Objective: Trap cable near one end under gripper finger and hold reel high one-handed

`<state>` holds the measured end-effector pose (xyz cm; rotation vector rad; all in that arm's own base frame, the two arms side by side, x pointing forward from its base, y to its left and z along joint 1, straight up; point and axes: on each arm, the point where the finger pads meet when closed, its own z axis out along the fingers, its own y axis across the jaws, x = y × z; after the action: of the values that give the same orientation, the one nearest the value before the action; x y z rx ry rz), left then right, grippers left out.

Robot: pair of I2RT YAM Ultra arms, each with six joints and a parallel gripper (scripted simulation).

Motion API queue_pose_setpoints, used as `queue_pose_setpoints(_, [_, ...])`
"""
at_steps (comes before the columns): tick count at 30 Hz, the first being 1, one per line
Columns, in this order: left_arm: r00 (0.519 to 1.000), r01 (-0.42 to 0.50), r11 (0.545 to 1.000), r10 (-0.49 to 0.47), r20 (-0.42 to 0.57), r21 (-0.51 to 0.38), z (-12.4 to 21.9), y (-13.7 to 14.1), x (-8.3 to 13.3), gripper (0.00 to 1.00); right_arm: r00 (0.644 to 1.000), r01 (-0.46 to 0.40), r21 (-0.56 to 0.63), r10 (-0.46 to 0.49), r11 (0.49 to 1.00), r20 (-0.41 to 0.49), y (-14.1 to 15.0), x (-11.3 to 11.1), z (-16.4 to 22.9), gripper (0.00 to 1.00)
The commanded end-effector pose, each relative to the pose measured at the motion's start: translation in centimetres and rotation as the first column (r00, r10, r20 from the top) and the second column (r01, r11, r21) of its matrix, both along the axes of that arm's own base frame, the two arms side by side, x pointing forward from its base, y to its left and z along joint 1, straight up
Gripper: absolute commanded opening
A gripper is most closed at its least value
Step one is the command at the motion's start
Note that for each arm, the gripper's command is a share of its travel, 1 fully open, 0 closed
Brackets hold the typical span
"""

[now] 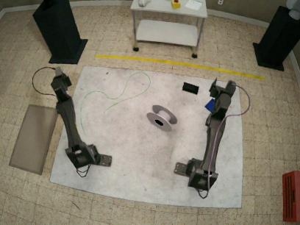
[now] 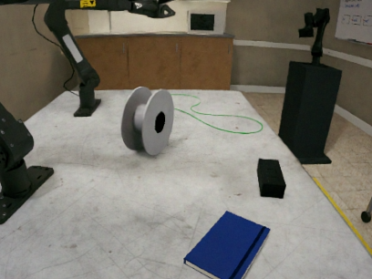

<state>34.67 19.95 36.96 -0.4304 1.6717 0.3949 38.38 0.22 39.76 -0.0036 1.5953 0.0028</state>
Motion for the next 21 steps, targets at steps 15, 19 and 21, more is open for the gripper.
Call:
queue_pose_setpoints(15, [0.886, -0.024, 0.980, -0.070, -0.459, -0.197, -12.4, 0.6, 1.5, 0.30, 0.996, 0.023, 0.003, -0.023, 1.000, 0.084, -0.7, -1.1, 3.4, 0.75])
queue_pose_setpoints(19, [0.811, -0.046, 0.966, -0.114, -0.574, -0.256, -15.9, 0.3, 0.9, 0.30, 0.996, 0.023, 0.003, -0.023, 1.000, 0.084, -0.7, -1.1, 3.4, 0.75])
queue_pose_setpoints(21, [0.767, -0.059, 0.957, -0.139, -0.626, -0.284, -17.6, 0.1, 0.5, 0.30, 0.996, 0.023, 0.003, -0.023, 1.000, 0.084, -0.7, -1.1, 3.4, 0.75])
